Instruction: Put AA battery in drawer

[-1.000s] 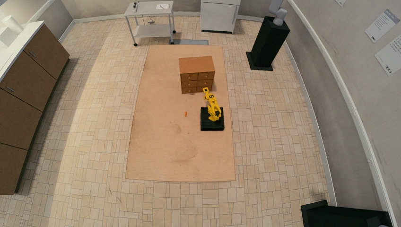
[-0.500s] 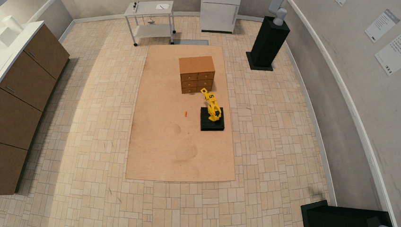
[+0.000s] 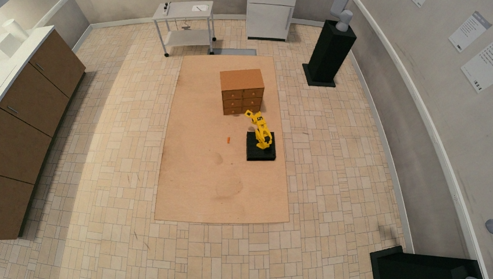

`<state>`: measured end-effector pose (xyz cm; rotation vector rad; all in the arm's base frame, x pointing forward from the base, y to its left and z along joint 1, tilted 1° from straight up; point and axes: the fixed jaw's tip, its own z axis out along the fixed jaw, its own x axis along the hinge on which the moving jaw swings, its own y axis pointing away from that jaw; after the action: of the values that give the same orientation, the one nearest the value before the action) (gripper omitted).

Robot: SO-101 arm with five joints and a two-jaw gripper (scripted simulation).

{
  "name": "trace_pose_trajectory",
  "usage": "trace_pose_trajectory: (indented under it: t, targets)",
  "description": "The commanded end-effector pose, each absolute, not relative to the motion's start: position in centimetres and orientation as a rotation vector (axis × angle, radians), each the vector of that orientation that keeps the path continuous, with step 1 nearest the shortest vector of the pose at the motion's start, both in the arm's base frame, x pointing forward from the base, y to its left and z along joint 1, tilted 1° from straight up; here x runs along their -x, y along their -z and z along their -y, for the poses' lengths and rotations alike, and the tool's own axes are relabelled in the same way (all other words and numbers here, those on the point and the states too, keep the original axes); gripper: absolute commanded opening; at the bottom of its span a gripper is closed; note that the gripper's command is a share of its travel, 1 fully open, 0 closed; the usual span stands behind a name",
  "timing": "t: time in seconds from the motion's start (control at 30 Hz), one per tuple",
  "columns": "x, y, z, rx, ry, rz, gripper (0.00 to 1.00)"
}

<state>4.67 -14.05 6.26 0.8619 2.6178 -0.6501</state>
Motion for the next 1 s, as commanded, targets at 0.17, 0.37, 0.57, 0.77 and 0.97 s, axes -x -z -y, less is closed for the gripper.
trace_pose_trajectory:
  t: [0.17, 0.37, 0.57, 0.77, 0.97]
  targets:
    - [-4.66, -5.82, 13.64, -0.625, 0.670, -2.727, 0.50]
    - [-4.63, -5.79, 13.59, -0.421, 0.702, -2.793, 0.50]
    - [-4.58, -5.76, 13.55, -0.210, 0.731, -2.845, 0.50]
    - [-4.55, -5.74, 13.53, -0.067, 0.750, -2.871, 0.50]
    - [-4.51, -5.73, 13.52, 0.153, 0.774, -2.899, 0.50]
